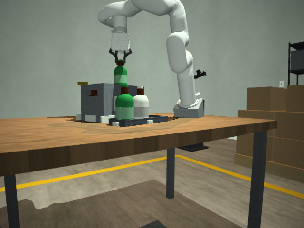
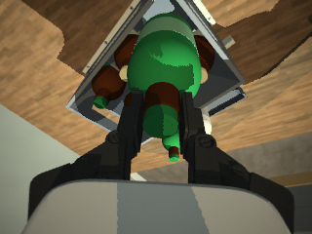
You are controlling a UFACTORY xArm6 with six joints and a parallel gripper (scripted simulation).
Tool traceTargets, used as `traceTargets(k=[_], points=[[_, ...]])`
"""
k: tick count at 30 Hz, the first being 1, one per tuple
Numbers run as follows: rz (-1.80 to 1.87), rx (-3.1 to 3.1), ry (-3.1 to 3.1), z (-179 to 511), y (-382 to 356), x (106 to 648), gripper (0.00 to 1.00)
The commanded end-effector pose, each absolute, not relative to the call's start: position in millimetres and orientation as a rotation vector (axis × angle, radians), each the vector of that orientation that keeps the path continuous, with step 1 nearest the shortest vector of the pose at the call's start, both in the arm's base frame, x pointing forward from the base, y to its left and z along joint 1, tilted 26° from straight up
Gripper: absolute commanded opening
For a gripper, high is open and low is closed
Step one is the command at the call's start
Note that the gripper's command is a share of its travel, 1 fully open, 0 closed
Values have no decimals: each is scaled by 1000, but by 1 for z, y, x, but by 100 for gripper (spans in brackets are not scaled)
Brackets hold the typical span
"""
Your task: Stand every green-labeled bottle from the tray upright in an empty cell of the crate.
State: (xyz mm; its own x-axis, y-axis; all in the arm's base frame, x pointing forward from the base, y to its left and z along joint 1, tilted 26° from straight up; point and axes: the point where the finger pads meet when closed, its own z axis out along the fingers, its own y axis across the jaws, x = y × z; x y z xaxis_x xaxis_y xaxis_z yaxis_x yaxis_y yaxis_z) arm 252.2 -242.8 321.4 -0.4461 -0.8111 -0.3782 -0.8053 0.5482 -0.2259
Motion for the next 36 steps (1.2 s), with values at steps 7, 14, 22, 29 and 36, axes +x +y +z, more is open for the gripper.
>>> traceTargets(k=[7, 14, 22, 29, 36], points=[[-22, -1310, 2344, 311, -241, 257, 0], [-22, -1310, 2344, 306, -240, 259, 0], [-22, -1310, 2344, 300, -238, 262, 0], [-22, -1310, 2344, 298, -238, 263, 0], [-22, -1310, 2344, 297, -238, 263, 0]])
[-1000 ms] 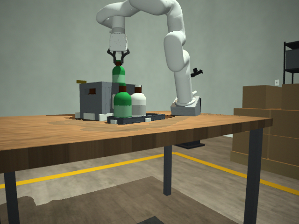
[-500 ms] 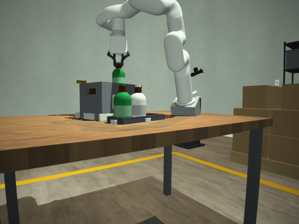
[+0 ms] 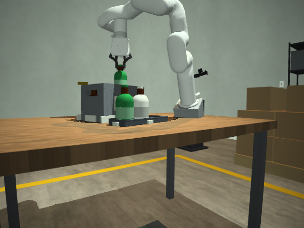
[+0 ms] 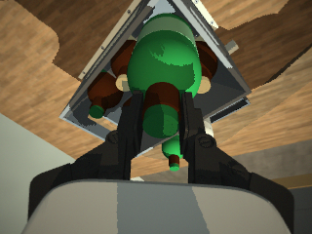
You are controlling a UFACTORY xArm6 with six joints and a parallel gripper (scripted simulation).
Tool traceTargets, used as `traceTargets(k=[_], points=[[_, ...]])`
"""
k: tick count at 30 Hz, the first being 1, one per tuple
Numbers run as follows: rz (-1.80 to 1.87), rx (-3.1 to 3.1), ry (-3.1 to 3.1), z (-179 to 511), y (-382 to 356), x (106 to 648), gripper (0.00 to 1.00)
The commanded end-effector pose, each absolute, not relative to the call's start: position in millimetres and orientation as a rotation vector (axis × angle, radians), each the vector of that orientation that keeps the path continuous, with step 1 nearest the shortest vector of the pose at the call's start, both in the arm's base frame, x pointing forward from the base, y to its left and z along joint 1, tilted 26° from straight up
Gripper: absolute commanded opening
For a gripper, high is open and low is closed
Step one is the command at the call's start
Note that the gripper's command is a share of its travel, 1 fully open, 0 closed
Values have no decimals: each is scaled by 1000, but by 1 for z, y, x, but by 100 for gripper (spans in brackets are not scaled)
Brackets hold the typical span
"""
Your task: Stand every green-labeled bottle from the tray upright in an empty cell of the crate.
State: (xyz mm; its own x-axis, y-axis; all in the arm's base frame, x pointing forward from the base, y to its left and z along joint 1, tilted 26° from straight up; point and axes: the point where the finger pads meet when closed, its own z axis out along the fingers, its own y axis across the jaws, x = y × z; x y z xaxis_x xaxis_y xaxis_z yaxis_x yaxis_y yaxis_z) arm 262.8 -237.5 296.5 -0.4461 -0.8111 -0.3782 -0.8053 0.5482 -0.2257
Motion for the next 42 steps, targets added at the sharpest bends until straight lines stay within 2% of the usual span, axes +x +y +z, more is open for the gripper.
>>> traceTargets(k=[1, 42], points=[[-22, -1310, 2344, 297, -238, 263, 0], [-22, -1310, 2344, 284, -235, 269, 0]])
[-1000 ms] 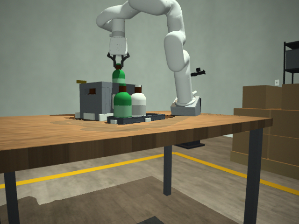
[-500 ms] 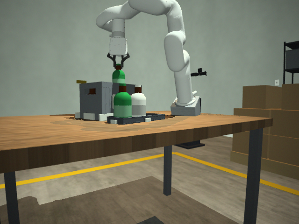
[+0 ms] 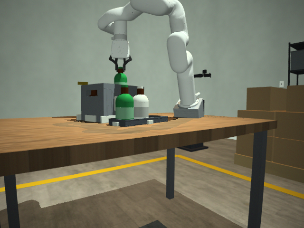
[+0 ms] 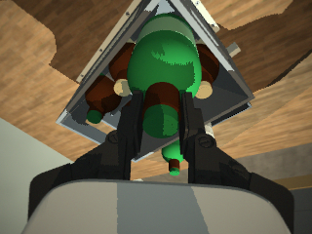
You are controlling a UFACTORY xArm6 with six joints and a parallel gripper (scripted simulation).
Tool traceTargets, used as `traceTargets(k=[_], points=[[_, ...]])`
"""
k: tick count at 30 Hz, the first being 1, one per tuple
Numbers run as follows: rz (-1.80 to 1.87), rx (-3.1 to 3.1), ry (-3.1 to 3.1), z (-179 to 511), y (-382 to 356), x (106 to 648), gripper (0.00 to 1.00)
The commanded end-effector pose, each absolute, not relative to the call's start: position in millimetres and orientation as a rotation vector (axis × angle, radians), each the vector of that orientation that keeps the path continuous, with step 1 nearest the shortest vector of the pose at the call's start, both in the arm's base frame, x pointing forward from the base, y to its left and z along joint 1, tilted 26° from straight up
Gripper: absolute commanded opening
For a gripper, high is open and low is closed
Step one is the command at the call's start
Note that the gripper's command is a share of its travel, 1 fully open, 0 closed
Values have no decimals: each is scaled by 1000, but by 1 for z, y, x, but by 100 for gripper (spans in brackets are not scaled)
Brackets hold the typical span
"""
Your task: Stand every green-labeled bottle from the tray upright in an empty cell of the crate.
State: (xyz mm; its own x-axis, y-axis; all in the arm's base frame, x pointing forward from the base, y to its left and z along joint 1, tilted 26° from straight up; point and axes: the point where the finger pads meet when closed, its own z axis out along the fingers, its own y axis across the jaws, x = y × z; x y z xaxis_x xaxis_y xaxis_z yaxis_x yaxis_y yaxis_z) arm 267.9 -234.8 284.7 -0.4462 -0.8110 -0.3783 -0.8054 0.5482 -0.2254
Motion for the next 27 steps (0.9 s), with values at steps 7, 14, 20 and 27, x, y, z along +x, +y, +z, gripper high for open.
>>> traceTargets(k=[7, 14, 20, 27], points=[[-22, -1310, 2344, 276, -233, 272, 0], [-22, -1310, 2344, 269, -232, 275, 0], [-22, -1310, 2344, 266, -231, 277, 0], [-22, -1310, 2344, 262, -230, 278, 0]])
